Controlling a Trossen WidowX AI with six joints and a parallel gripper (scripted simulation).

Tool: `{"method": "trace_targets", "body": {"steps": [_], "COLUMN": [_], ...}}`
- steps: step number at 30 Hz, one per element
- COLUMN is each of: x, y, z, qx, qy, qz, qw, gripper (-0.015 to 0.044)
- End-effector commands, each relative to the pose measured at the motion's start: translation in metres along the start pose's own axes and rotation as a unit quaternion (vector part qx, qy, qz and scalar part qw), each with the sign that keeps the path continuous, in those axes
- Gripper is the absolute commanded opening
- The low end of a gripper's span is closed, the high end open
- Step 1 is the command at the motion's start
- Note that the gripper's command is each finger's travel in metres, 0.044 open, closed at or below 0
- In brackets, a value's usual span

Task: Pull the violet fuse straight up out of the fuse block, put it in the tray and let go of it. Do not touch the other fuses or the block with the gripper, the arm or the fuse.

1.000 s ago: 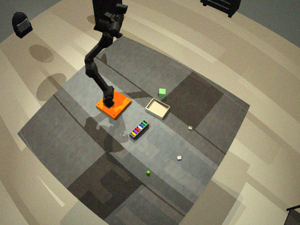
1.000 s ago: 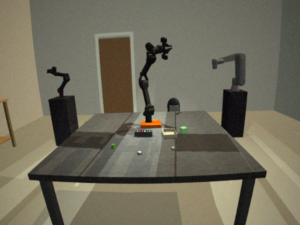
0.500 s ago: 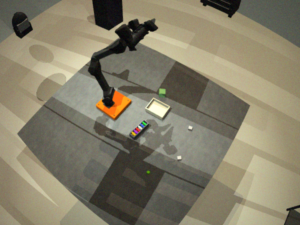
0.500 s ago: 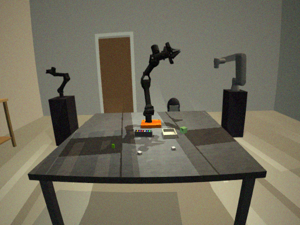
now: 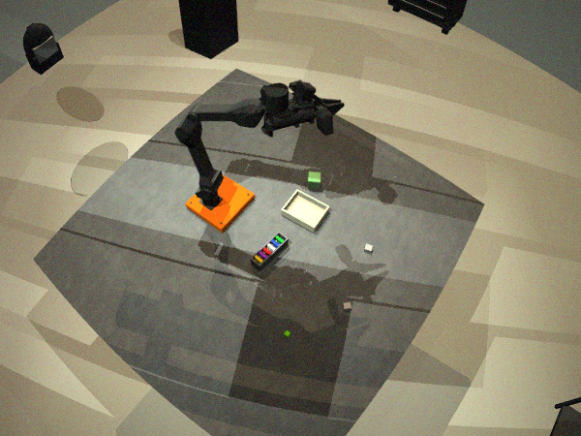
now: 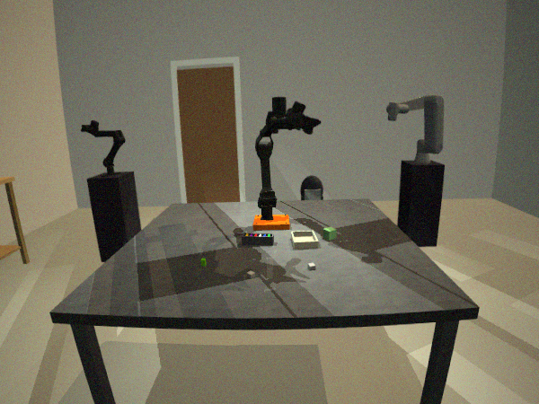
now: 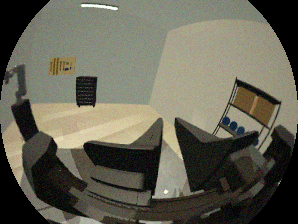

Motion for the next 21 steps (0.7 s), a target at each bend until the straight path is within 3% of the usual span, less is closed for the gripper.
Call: {"method": "trace_targets", "body": {"steps": [1, 10, 21], "x": [0.05, 0.14, 0.261], "y": [0.0, 0.021, 0.085], "z": [-0.026, -0.057, -0.065], "qx": [0.062, 0.161, 0.271], "qy": [-0.067, -0.184, -0.335], "qz": [0.084, 0.236, 0.453], "qw": [0.992, 0.94, 0.78], "gripper": [0.0073, 0.0073, 0.0073]}}
Point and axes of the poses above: the point midway between the two fingers, 35 mm back from their tips, its own y axis back along the fingers, its own z axis across the jaws, x = y × z, the point moved 8 cm from there along y, back along the fingers, and after that the axes turned 2 degrees about -y, right-handed, at the moved point
